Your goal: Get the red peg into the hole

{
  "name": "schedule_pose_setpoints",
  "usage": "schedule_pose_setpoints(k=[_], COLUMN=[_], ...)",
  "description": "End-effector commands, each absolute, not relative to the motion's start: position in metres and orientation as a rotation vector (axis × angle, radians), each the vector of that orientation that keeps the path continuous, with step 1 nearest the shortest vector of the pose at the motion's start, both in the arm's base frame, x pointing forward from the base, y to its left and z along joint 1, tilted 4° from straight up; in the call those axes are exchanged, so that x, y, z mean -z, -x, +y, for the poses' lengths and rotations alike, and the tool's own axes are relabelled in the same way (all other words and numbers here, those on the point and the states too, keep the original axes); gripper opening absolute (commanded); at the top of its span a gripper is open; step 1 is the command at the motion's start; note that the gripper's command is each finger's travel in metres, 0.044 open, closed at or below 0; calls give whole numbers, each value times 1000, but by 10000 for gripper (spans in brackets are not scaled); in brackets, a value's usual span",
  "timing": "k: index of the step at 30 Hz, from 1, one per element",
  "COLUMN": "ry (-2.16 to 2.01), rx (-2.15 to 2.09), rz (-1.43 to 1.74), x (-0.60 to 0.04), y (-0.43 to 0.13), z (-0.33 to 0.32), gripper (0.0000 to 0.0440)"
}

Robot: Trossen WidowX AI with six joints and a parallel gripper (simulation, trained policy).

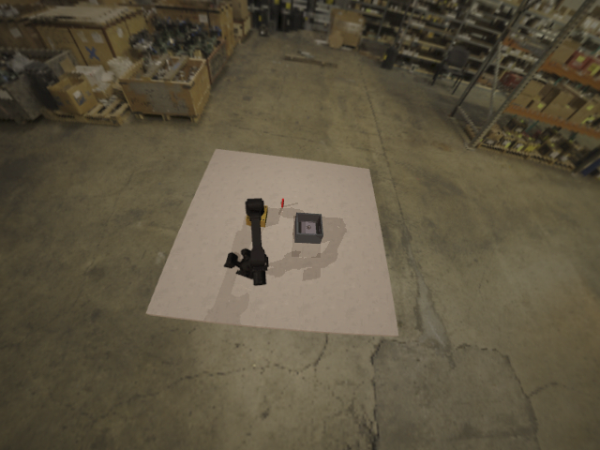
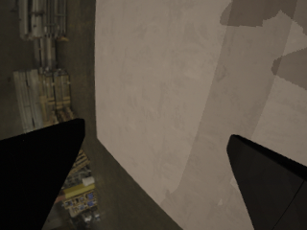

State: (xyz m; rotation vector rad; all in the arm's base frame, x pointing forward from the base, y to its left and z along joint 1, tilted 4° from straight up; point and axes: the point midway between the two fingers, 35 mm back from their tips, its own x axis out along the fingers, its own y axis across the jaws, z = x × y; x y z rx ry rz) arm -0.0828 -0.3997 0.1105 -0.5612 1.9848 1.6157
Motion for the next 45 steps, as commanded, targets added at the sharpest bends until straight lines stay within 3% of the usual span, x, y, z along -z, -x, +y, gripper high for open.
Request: schedule_pose_setpoints(k=[1, 3, 22, 45], ry=[574, 598, 826, 732], rx=[-1577, -1496, -696, 89], rz=[2008, 2050, 2196, 1806], x=[-112, -115, -152, -197], y=[78, 66, -106, -265], z=[-403, -407, -386, -235], gripper=[418, 440, 440, 440])
